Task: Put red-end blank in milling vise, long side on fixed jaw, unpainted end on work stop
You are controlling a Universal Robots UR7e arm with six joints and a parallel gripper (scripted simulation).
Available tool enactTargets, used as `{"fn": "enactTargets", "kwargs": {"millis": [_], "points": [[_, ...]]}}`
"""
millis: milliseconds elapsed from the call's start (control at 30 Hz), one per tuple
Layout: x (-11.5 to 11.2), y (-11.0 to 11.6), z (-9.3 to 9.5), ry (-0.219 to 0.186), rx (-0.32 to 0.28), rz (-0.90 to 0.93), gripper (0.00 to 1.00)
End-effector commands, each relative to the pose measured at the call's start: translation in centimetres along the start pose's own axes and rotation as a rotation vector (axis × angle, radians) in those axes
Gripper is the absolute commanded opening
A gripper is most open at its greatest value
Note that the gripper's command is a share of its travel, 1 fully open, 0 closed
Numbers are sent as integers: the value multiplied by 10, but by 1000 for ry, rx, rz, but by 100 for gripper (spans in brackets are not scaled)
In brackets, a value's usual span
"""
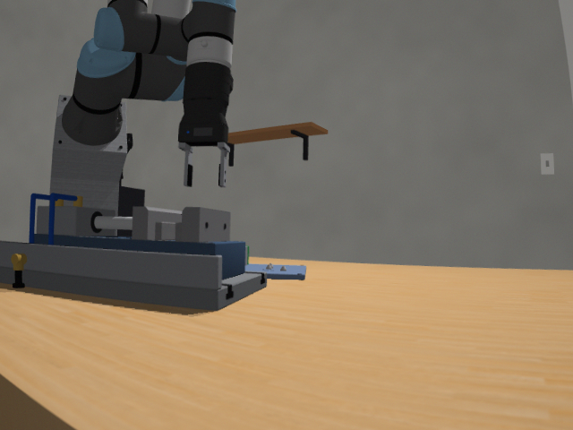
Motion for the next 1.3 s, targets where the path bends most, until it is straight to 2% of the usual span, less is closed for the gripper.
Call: {"fn": "enactTargets", "kwargs": {"millis": [0, 133, 533, 700, 1100, 1267], "points": [[1, -5, -9, 1, -1, 0, 100], [4, -23, -44, 1, -1, 0, 100], [4, -23, -44, 1, -1, 0, 100], [8, -45, -86, 1, -1, 0, 100], [8, -45, -86, 1, -1, 0, 100], [12, -71, -135, 1, -1, 0, 100]]}}
Point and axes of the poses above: the point where the finger pads meet when closed, its own z axis out along the fingers, its own x axis across the jaws, y = z × x, the point moved 10 cm from there along -z, back along the fingers, and after that the axes turned 13 degrees about -z, right-handed, at the moved point
